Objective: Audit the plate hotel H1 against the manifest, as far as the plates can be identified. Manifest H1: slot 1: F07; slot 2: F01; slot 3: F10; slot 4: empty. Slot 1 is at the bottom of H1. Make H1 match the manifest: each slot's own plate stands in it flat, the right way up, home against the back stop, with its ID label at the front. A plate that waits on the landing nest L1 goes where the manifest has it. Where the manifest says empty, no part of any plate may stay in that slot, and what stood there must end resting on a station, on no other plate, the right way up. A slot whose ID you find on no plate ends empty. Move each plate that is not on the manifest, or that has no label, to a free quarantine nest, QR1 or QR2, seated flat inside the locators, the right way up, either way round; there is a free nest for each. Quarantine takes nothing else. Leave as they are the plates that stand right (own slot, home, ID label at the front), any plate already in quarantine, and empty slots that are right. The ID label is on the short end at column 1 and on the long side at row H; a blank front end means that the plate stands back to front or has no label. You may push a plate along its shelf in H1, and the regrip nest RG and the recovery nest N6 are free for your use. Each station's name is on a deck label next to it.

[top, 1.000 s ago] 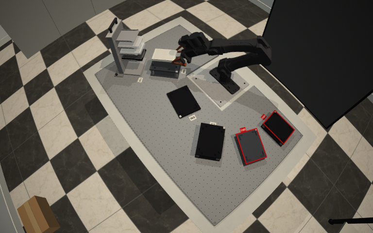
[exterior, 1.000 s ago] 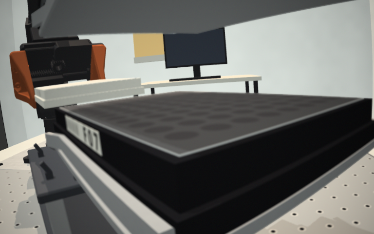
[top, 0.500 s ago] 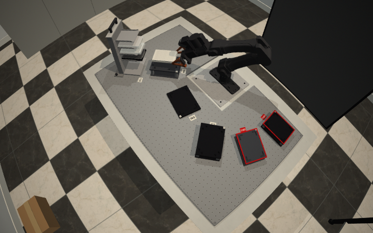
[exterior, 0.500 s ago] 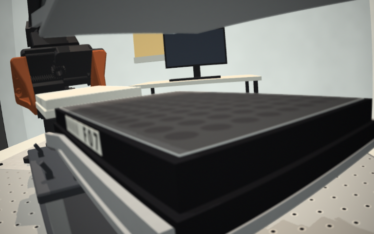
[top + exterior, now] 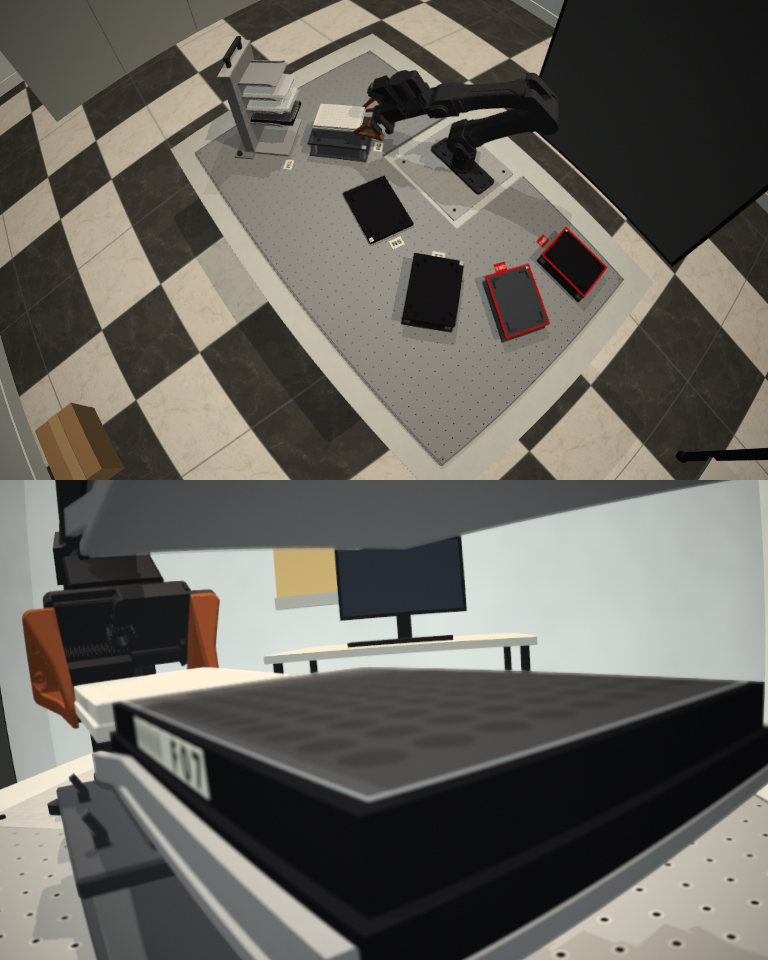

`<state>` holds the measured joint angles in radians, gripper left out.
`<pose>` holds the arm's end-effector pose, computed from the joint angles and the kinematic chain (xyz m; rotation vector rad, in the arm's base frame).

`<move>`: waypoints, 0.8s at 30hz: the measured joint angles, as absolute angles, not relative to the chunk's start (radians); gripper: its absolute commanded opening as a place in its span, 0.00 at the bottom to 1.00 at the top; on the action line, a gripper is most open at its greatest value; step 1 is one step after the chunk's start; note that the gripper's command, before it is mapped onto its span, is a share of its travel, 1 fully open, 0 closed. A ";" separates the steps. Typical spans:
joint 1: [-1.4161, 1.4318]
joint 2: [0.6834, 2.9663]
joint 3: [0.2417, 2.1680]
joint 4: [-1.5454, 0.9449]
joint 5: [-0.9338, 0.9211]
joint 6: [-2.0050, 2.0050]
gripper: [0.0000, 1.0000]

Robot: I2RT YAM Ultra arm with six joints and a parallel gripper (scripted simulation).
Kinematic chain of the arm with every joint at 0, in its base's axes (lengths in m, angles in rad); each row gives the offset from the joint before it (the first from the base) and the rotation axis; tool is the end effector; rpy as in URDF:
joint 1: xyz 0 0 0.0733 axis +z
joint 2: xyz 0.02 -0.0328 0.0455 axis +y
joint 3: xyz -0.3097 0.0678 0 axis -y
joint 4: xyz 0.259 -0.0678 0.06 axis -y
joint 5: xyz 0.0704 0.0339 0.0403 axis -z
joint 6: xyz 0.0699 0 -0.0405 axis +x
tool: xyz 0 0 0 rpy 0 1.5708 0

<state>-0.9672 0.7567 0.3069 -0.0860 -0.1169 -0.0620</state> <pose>0.1065 -0.1382 0.2013 0.8719 1.9561 -0.4907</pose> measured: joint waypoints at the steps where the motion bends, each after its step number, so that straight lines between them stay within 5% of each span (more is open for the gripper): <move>1: -0.967 0.757 0.305 -0.089 -0.117 -0.062 0.86; 24: -0.967 0.776 0.274 -0.034 -0.117 -0.062 0.86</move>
<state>-0.9672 0.7757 0.2741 -0.0341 -0.1165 -0.0620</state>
